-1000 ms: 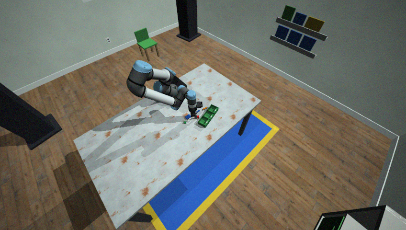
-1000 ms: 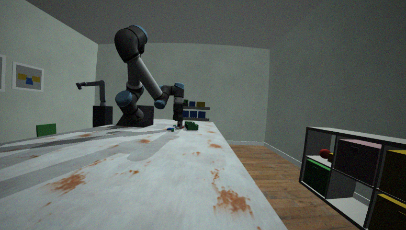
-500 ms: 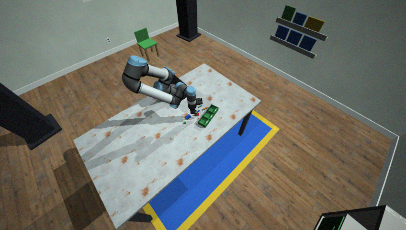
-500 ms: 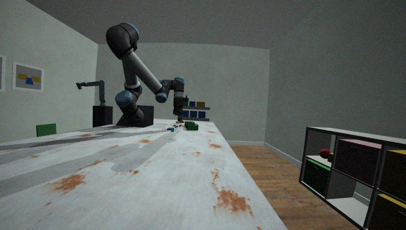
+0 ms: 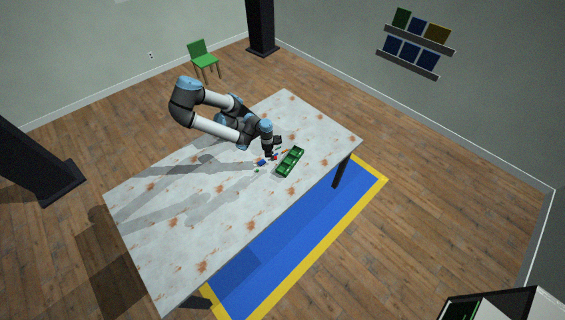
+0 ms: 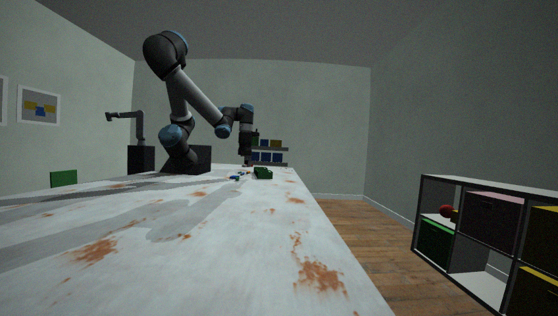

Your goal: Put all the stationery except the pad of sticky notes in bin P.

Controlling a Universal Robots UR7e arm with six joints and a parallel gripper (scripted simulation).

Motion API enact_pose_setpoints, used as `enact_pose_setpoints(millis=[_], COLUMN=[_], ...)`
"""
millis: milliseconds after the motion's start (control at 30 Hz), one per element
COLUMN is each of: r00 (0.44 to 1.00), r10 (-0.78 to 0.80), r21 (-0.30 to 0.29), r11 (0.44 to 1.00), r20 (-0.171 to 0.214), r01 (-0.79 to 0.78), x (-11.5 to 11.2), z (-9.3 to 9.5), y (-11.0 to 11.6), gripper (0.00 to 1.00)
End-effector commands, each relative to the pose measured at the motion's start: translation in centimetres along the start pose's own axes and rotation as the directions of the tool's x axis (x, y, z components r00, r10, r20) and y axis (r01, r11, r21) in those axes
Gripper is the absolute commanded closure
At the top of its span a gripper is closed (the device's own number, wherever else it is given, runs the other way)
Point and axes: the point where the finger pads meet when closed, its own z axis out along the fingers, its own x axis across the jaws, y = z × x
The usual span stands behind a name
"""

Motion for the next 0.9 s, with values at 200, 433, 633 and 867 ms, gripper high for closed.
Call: enact_pose_setpoints(millis=[200, 433, 633, 867], r00=[1.000, 1.000, 1.000, 0.999], r10=[0.000, 0.000, 0.000, -0.050], r21=[0.000, 0.000, 0.001, 0.001], r11=[1.000, 1.000, 1.000, 0.999], r20=[0.000, 0.000, 0.000, 0.000], r01=[0.000, 0.000, 0.000, 0.050], x=[-0.6, -2.2, -3.0, -4.0], z=[0.0, 0.0, 0.0, 0.0], y=[-1.7, -5.6, -7.8, -10.3], gripper=[0.55, 0.55, 0.55, 0.55])
